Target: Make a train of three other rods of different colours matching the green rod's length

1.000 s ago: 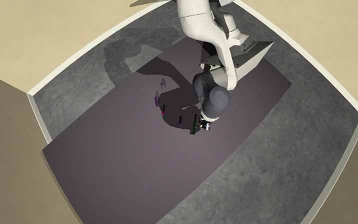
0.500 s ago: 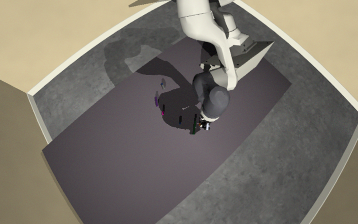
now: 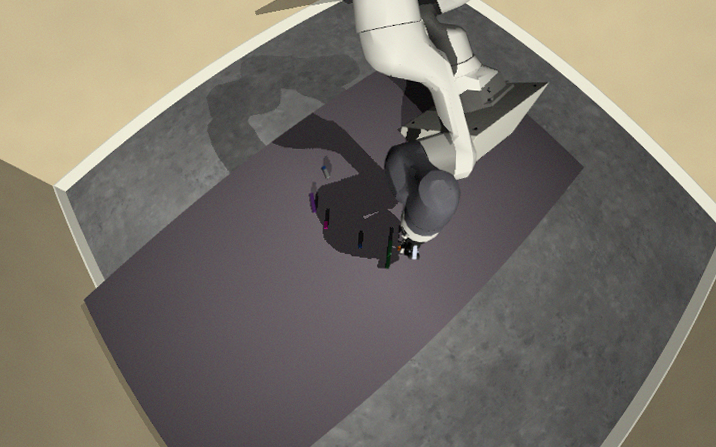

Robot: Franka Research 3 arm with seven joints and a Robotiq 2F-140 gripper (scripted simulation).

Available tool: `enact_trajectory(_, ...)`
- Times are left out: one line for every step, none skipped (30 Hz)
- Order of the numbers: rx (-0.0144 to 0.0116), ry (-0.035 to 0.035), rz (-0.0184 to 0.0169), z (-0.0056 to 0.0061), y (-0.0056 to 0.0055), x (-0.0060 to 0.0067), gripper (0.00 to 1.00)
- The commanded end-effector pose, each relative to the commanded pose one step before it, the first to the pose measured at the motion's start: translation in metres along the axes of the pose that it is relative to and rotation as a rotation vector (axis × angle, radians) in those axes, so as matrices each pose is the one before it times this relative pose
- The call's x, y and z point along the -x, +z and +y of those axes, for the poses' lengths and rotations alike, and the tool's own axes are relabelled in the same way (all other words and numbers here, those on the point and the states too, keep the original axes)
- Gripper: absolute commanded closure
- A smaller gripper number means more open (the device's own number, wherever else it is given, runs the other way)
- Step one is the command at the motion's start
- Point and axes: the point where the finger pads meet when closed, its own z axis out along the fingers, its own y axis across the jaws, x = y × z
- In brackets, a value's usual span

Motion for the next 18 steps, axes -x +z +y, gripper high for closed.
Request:
enact_trajectory(0.00058, 0.00036, -0.00059, 0.00057, -0.01829, -0.00053, 0.97)
enact_trajectory(0.0, 0.0, 0.0, 0.0, 0.0, 0.0, 0.97)
enact_trajectory(0.0, 0.0, 0.0, 0.0, 0.0, 0.0, 0.97)
enact_trajectory(0.0, 0.0, 0.0, 0.0, -0.00671, 0.0, 0.97)
enact_trajectory(0.0, 0.0, 0.0, 0.0, -0.00723, 0.0, 0.97)
enact_trajectory(0.0, 0.0, 0.0, 0.0, -0.00759, 0.0, 0.97)
enact_trajectory(0.0, 0.0, 0.0, 0.0, -0.00775, 0.0, 0.97)
enact_trajectory(0.0, 0.0, 0.0, 0.0, -0.00772, 0.0, 0.97)
enact_trajectory(0.0, 0.0, 0.0, 0.0, -0.00746, 0.0, 0.97)
enact_trajectory(0.0, 0.0, 0.0, 0.0, -0.007, 0.0, 0.97)
enact_trajectory(0.0, 0.0, 0.0, 0.0, -0.00631, 0.0, 0.97)
enact_trajectory(0.0, 0.0, 0.0, 0.0, -0.00544, 0.0, 0.97)
enact_trajectory(0.0, 0.0, 0.0, 0.0, -0.00444, 0.0, 0.97)
enact_trajectory(0.0, 0.0, 0.0, 0.0, -0.00335, 0.0, 0.97)
enact_trajectory(0.0, 0.0, 0.0, 0.0, -0.00227, 0.0, 0.97)
enact_trajectory(0.0, 0.0, 0.0, 0.0, -0.00128, 0.0, 0.97)
enact_trajectory(0.0, 0.0, 0.0, 0.0, -0.00052, 0.0, 0.97)
enact_trajectory(0.0, 0.0, 0.0, 0.0, -0.00008, 0.0, 0.97)
